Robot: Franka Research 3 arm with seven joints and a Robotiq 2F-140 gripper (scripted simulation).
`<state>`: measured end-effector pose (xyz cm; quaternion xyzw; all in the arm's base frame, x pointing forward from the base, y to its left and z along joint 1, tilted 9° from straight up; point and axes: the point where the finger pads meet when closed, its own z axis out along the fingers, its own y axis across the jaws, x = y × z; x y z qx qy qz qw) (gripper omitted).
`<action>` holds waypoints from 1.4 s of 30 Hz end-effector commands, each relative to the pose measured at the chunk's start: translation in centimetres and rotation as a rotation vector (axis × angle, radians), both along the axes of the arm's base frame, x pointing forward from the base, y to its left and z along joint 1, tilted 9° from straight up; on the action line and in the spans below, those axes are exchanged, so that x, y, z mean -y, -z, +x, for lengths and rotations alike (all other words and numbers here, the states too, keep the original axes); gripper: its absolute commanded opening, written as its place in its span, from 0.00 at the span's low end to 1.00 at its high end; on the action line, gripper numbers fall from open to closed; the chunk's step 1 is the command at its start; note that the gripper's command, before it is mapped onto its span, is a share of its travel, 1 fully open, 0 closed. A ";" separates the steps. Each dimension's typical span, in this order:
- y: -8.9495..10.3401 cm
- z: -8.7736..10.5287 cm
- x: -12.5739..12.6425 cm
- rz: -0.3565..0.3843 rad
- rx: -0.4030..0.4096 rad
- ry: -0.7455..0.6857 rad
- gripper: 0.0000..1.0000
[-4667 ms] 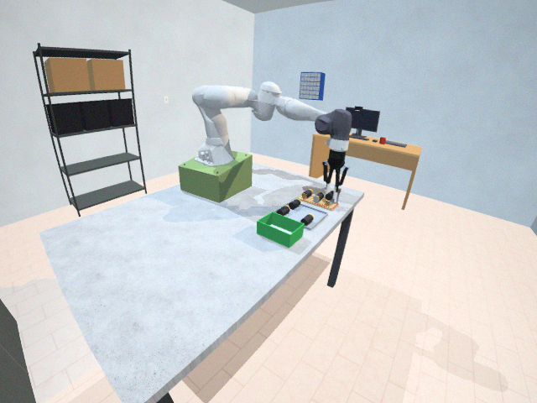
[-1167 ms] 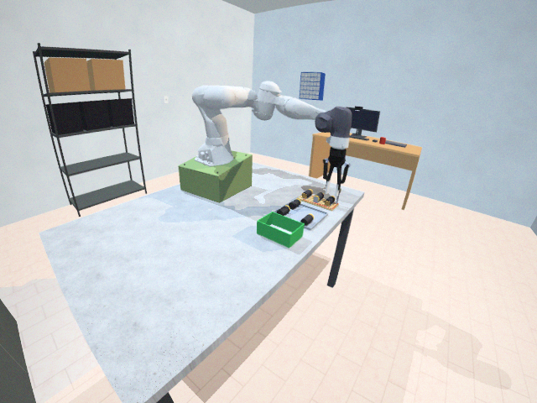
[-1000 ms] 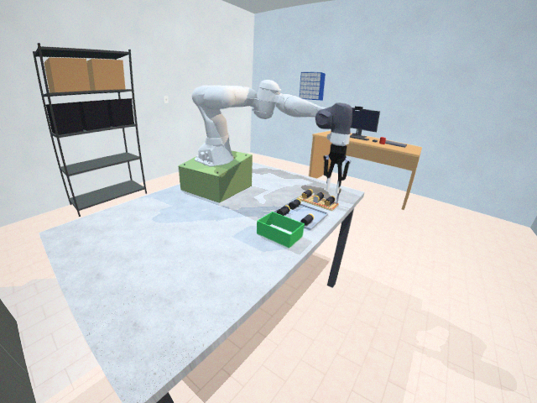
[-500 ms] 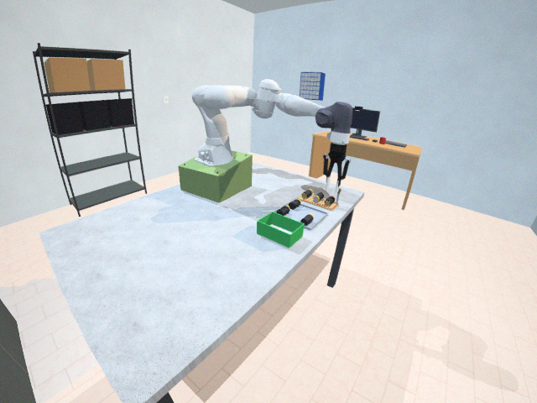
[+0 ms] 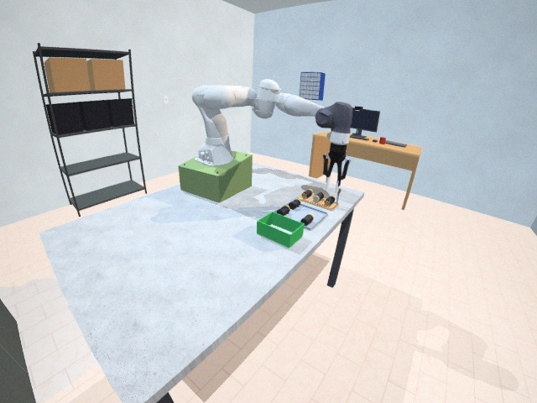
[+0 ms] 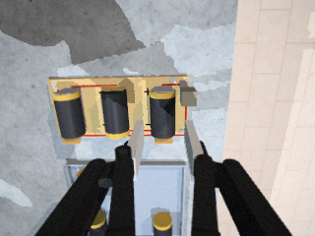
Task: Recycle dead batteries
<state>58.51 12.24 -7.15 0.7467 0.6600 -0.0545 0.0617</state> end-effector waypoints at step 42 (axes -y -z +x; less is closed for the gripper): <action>-4.3 -0.2 -1.0 0.000 -0.003 -0.009 0.29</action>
